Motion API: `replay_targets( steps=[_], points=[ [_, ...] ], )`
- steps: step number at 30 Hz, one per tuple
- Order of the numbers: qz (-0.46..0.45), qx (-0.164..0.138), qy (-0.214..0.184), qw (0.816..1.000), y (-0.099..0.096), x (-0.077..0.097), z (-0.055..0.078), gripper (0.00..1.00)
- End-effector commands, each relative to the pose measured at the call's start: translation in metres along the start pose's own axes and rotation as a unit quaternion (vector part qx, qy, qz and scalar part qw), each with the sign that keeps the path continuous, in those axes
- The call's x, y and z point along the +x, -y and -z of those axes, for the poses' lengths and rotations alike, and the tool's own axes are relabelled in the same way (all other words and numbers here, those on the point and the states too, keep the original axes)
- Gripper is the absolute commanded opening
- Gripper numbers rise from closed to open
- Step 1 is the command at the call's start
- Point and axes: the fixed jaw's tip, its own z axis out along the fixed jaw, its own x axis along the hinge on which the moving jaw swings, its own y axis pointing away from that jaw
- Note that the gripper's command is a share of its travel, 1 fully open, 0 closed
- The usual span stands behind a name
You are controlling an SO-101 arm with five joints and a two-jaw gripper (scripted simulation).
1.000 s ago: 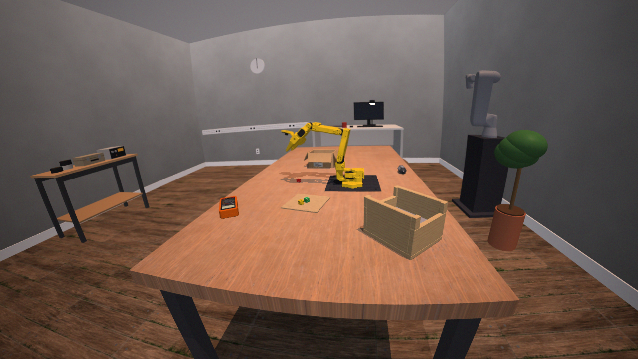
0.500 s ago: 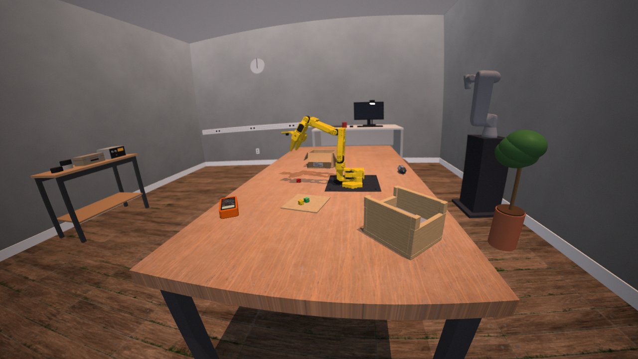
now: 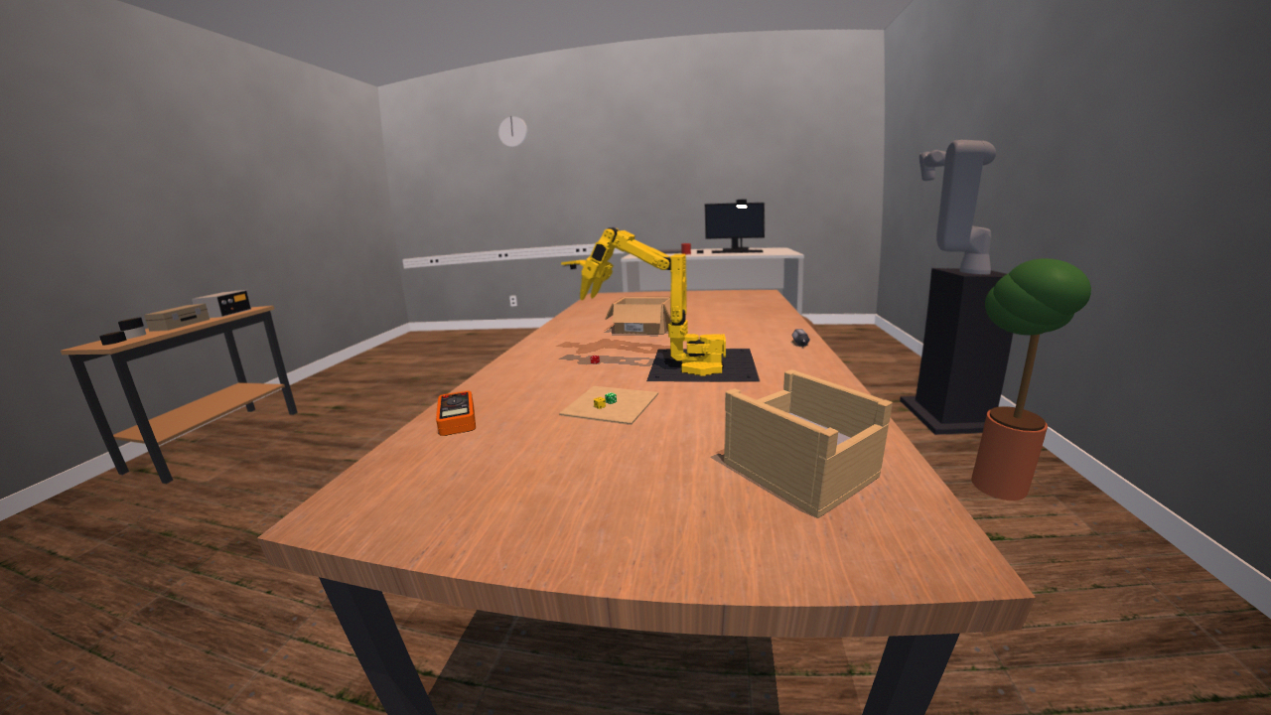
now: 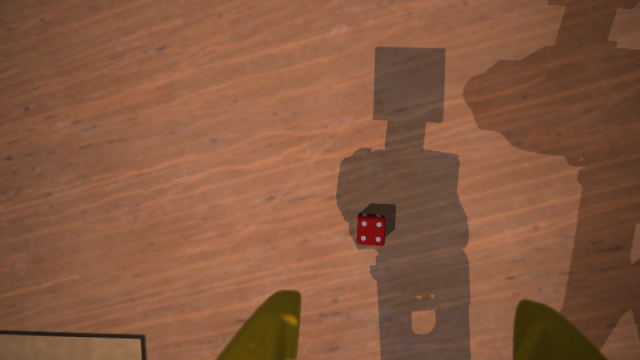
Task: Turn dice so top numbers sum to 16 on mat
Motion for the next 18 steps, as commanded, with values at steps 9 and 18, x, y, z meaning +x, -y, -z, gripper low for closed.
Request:
replay_targets(
  steps=[9, 18],
  points=[
    [0.0, 0.012, -0.076, 0.997, 0.0, 0.013, -0.03, 0.25],
    [0.0, 0.032, -0.178, 0.983, 0.005, 0.038, -0.069, 0.25]
  ],
)
